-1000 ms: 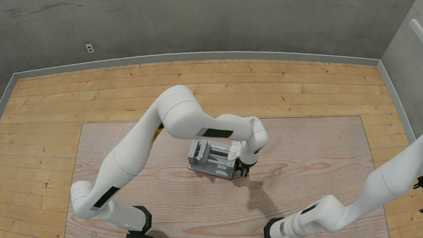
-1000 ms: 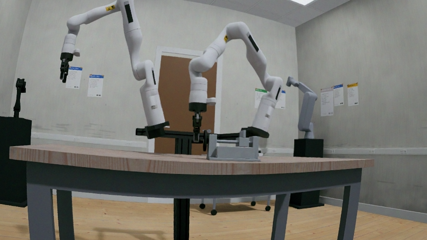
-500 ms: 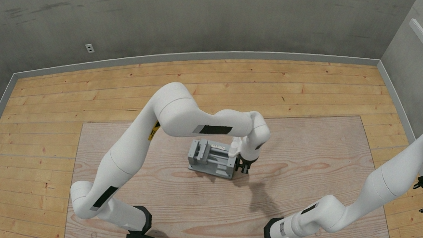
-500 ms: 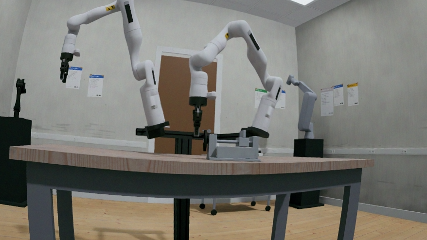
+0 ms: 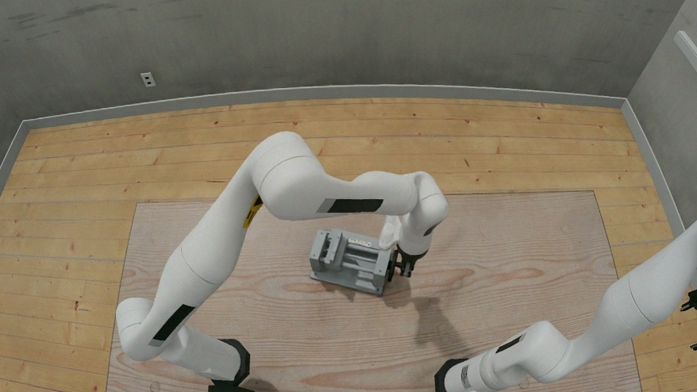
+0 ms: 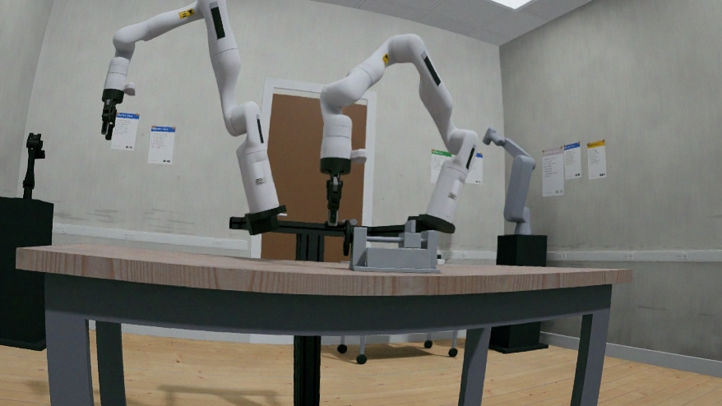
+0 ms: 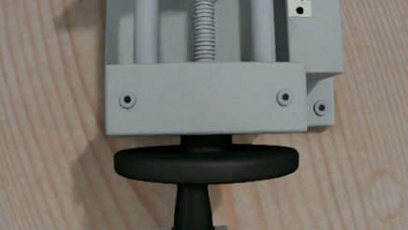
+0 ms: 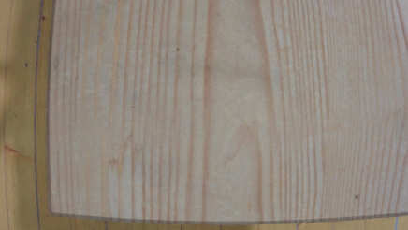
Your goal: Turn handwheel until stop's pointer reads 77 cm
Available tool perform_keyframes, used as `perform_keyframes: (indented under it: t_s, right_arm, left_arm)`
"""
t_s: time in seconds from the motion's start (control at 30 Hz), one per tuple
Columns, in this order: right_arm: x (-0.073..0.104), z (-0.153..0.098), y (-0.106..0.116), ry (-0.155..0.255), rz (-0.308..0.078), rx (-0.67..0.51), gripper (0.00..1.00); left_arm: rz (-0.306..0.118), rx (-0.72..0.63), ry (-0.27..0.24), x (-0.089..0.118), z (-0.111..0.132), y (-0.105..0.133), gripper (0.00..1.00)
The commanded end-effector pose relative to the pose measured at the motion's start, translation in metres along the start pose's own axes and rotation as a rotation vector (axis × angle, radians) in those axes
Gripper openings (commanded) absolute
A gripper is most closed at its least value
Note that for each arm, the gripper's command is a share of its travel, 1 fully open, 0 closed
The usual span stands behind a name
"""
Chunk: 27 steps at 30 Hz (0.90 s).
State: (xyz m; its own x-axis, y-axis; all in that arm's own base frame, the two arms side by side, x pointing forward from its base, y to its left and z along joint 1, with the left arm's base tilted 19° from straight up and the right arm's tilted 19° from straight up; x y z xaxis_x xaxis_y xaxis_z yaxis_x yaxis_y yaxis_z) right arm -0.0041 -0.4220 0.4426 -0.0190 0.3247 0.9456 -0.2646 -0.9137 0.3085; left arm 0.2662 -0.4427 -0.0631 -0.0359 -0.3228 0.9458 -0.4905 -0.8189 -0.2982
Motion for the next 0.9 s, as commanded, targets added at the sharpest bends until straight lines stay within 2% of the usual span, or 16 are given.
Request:
perform_keyframes:
  t_s: [0.0,0.43,0.67,0.87]
  right_arm:
    - [0.001,-0.001,0.000,-0.005,0.004,0.012,1.000]
    - [0.001,-0.001,0.000,-0.005,0.004,0.012,1.000]
    - [0.001,-0.001,0.000,-0.005,0.004,0.012,1.000]
    - [0.001,-0.001,0.000,-0.005,0.004,0.012,1.000]
  left_arm:
    - [0.001,-0.005,0.002,0.002,0.008,-0.003,0.160]
    - [-0.001,-0.001,0.003,-0.006,0.027,-0.007,0.160]
    - [-0.007,-0.001,0.012,-0.024,0.038,-0.008,0.160]
    - [-0.005,-0.002,0.008,-0.041,0.034,-0.008,0.160]
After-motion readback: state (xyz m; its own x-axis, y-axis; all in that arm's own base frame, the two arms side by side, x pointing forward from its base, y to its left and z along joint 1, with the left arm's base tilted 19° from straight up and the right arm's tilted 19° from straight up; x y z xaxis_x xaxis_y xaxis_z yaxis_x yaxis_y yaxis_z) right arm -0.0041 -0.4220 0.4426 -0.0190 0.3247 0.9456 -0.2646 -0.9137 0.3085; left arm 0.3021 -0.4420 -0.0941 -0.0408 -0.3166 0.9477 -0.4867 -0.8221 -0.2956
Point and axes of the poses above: on each arm, the point where the finger pads meet when closed, its own x axis back along the fingers, its own z axis across the jaws, y = z × x, the point moved 10 cm from there along x, back along the fingers, and after that the axes turned 14 degrees about -x, right-handed, at the moved point
